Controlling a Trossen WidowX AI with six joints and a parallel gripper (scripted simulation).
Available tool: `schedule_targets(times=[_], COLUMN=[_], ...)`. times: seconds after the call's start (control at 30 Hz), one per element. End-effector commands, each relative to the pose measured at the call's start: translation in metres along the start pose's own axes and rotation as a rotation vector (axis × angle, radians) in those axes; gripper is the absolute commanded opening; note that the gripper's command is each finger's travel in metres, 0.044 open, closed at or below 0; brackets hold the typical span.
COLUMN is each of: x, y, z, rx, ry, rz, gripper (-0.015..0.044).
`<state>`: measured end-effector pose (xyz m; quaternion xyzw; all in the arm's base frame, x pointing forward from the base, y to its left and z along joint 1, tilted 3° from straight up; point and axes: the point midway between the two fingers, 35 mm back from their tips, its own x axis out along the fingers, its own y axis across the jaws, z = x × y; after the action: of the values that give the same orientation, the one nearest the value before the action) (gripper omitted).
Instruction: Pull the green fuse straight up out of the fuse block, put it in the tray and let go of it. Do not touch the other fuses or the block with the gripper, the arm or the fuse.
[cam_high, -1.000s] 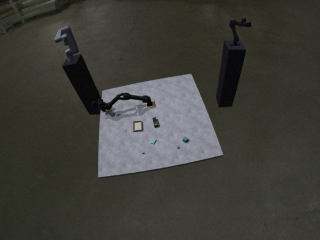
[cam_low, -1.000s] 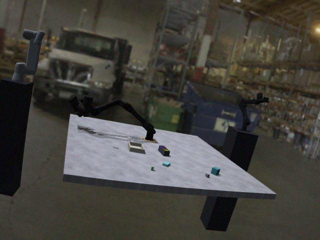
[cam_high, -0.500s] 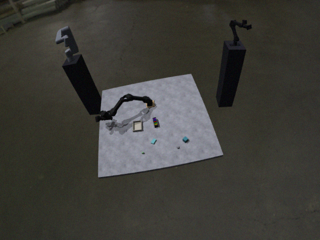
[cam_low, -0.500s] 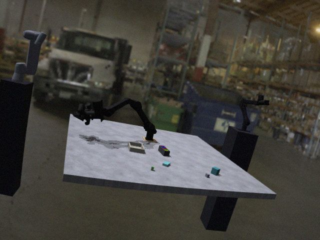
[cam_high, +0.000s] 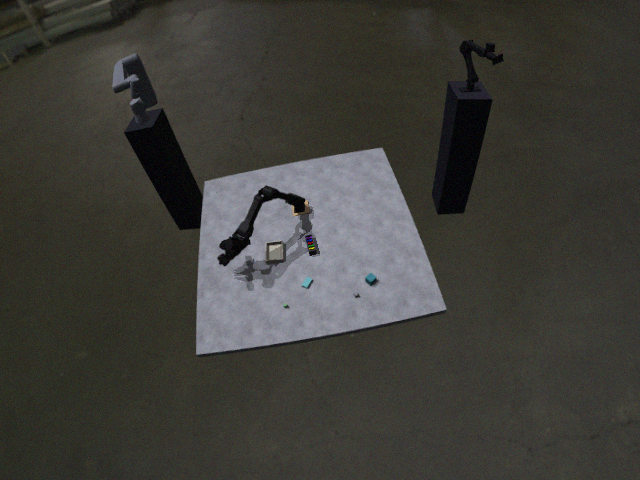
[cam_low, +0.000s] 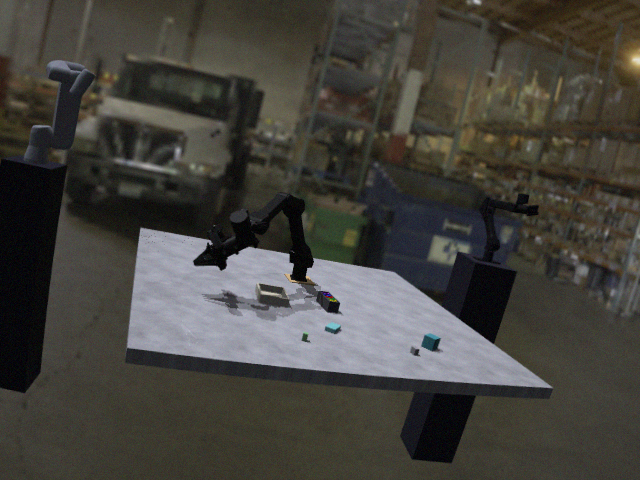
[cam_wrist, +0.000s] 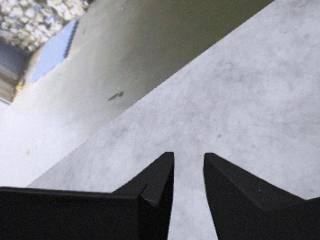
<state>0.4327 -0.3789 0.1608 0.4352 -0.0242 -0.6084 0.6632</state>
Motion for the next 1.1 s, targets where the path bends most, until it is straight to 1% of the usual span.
schedule_targets(times=[0.0, 0.23, 0.47, 0.63, 0.83, 0.93, 1.07], x=[-0.045, -0.129, -0.224, -0.292, -0.369, -0.389, -0.39], y=[0.001, -0.014, -0.055, -0.099, -0.164, -0.179, -0.18], z=[-0.06, -0.14, -0.197, -0.217, -0.217, -0.217, -0.217], rx=[-0.064, -0.181, -0.32, -0.43, -0.576, -0.617, -0.619], ry=[0.173, 0.429, 0.658, 0.791, 0.907, 0.929, 0.93], rz=[-0.006, -0.046, -0.133, -0.222, -0.357, -0.398, -0.401], gripper=[0.0071, 0.0071, 0.0071, 0.0071, 0.0071, 0.0071, 0.0071])
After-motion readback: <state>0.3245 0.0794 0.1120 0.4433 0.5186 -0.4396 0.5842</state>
